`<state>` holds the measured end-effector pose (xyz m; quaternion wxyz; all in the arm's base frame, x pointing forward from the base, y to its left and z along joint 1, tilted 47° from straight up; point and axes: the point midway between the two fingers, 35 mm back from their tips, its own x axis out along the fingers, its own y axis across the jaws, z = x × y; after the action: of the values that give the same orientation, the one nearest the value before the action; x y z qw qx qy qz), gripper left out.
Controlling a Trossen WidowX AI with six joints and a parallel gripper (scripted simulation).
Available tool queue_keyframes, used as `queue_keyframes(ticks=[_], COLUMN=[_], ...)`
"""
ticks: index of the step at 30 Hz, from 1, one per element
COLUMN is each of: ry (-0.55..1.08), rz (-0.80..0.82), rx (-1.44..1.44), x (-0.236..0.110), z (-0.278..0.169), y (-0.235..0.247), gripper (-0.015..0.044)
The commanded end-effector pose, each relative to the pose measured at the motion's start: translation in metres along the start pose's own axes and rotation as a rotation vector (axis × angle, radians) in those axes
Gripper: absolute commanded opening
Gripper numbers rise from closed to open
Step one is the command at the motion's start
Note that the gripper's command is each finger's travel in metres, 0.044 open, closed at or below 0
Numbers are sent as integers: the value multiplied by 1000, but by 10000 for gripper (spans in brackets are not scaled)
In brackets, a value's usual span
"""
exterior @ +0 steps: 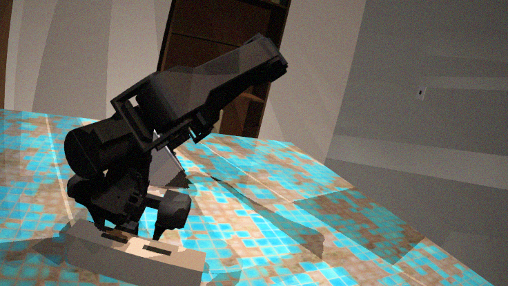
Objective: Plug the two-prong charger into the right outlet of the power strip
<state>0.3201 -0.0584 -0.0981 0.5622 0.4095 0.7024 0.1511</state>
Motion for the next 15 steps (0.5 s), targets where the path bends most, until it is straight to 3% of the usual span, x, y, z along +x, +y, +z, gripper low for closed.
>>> queue_keyframes(ticks=[1,15], ry=[-1,-2], rz=[0,0], rx=[-5,-5], x=[0,1], z=[-2,-11], y=[0,0], gripper=[440,440])
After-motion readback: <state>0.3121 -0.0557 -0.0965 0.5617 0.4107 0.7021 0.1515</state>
